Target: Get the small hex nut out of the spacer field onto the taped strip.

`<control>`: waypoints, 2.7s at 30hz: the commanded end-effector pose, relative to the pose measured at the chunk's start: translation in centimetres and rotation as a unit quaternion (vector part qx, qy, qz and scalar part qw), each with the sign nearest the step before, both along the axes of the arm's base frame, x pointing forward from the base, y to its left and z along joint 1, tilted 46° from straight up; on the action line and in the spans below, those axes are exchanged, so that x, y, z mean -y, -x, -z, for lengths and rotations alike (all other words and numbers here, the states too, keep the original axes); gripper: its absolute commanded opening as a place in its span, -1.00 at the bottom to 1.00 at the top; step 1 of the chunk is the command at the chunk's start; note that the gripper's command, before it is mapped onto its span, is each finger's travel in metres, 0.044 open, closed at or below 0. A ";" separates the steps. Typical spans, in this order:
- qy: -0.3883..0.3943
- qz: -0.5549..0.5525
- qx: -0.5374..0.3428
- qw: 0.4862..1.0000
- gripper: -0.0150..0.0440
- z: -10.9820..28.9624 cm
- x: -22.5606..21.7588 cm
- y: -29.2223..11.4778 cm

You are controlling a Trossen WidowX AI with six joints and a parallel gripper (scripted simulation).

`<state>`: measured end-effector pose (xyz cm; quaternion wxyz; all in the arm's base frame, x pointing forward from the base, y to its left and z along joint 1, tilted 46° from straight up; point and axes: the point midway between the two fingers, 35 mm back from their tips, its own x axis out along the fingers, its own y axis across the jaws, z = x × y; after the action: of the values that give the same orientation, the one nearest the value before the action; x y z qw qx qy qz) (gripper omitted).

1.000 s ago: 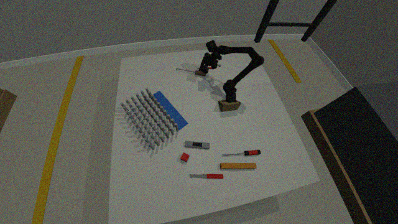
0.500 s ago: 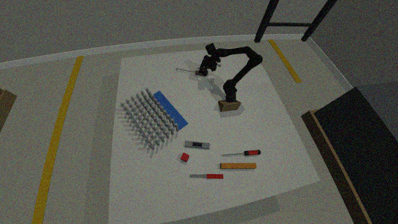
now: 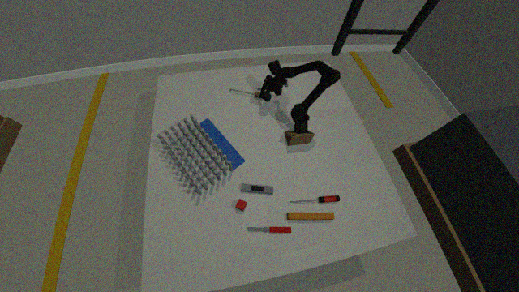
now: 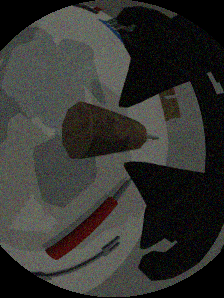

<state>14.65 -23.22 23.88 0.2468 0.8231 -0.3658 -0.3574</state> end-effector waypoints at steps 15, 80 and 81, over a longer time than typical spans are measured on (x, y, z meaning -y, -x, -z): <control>-0.001 -0.001 -0.002 1.000 0.10 1.3 1.0 0.3; -0.012 0.001 -0.005 1.000 -0.49 -9.8 -10.9 -0.6; -0.010 0.001 -0.004 1.000 -0.49 -10.0 -11.0 -0.5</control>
<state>15.45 -12.64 33.16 0.2381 0.8225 -0.3589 -0.3715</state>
